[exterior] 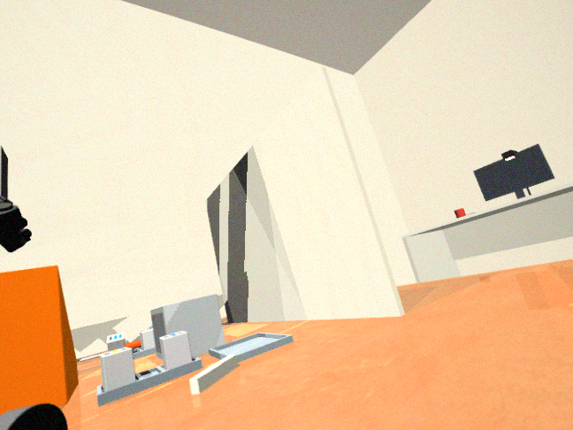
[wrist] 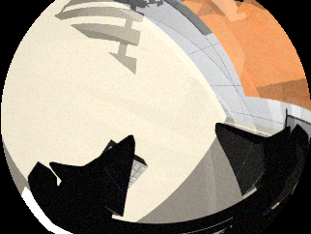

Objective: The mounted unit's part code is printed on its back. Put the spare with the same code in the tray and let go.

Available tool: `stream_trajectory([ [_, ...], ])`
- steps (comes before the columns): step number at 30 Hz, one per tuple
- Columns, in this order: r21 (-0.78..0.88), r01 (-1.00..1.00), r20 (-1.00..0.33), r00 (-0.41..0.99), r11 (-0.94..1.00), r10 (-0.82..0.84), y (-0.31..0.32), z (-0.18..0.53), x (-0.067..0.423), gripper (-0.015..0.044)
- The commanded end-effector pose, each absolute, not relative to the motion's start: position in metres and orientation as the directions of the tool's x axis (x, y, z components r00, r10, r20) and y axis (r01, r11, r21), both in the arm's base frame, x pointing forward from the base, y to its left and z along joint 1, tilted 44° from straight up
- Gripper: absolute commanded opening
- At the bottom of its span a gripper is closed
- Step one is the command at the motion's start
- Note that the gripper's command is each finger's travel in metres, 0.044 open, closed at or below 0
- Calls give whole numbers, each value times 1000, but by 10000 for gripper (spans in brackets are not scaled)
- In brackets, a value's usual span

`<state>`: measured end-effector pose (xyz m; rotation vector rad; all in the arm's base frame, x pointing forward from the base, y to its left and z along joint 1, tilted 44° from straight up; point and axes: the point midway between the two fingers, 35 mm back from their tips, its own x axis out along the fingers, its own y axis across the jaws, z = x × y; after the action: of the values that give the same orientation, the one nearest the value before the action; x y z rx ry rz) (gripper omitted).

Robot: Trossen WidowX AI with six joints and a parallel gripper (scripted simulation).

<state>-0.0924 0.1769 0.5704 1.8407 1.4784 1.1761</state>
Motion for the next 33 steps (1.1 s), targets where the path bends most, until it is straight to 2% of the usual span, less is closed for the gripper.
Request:
stream_trajectory([
  [1, 806, 518, 313, 38, -286, 949, 177, 570, -92, 426],
  [2, 806, 518, 313, 38, -286, 949, 177, 570, -92, 440],
  [8, 794, 534, 319, 43, -291, 947, 176, 573, -89, 440],
  [12, 683, 652, 363, 87, -329, 928, 167, 590, -62, 440],
  [16, 482, 791, 428, 162, -376, 889, 151, 611, -20, 440],
  [22, 86, 905, 518, 316, -416, 795, 114, 633, 60, 440],
  [27, -253, 886, 559, 461, -388, 689, 73, 638, 128, 440],
  [33, -594, 755, 548, 632, -277, 548, 21, 627, 201, 440],
])
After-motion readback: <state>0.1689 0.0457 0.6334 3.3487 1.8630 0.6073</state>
